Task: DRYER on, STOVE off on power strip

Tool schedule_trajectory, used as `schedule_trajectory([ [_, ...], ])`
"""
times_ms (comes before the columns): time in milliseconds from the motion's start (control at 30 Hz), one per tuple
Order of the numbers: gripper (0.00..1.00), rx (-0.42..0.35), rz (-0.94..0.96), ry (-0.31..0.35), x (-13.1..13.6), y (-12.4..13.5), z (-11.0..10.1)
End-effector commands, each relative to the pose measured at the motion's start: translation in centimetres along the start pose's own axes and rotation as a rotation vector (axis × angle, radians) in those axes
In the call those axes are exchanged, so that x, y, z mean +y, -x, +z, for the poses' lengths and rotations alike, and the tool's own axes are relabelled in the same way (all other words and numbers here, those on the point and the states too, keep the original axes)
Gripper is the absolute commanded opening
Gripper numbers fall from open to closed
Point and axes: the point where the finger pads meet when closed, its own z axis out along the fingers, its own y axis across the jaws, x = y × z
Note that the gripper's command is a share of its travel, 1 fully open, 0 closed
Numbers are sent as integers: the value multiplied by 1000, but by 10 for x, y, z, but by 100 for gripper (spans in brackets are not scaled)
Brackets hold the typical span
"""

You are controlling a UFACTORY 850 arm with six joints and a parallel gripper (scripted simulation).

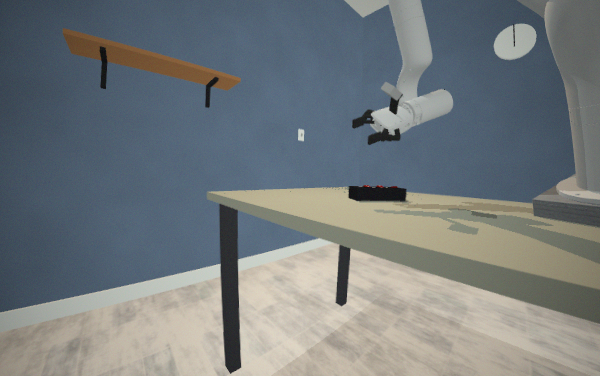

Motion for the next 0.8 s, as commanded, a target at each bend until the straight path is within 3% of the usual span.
schedule_trajectory([
  [0,100,0,-1,1,1,0,0],
  [600,100,-5,5,1,1,1,0],
  [700,100,-64,81,7,-2,10,4],
  [767,100,-149,194,23,-7,23,8],
])
